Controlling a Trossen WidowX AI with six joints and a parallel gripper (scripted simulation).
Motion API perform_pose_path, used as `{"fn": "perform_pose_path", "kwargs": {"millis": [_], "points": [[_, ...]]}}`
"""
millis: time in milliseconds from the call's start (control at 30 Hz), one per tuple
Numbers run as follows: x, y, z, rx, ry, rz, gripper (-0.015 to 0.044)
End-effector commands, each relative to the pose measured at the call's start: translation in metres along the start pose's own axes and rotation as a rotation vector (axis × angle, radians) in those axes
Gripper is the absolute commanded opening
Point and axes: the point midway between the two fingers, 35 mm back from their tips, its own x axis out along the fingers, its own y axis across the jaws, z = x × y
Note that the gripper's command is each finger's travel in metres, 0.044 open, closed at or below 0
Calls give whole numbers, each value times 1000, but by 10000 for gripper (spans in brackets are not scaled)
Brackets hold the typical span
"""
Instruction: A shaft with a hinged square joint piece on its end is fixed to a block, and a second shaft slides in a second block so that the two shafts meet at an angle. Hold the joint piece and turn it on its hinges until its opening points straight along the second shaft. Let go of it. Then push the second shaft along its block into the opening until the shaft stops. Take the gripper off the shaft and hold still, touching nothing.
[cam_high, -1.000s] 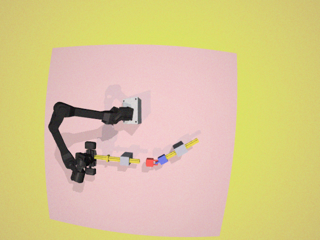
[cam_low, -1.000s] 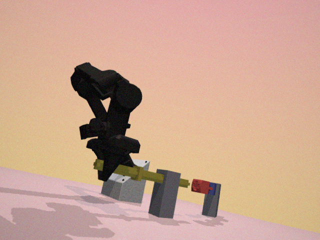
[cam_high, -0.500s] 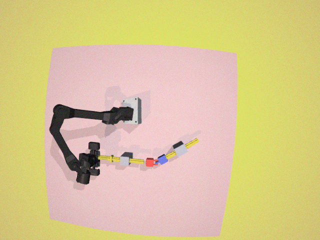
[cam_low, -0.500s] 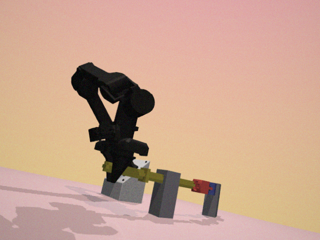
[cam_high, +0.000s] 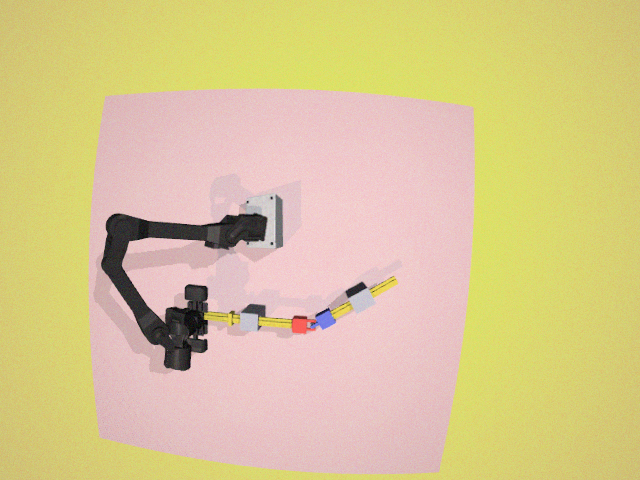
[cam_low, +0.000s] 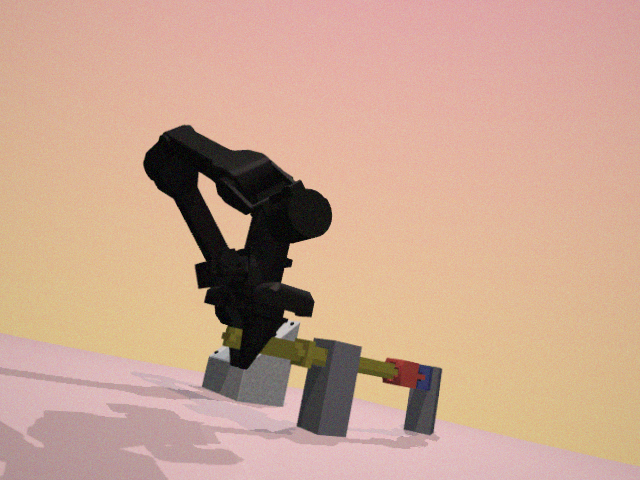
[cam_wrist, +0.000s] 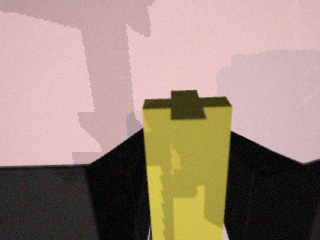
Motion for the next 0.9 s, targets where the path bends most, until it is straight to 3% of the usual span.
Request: {"fn": "perform_pose_path", "kwargs": {"millis": [0,867], "points": [[1,0,-7,-1,6,0,0],[0,0,-27,1,-1,0,0]]}}
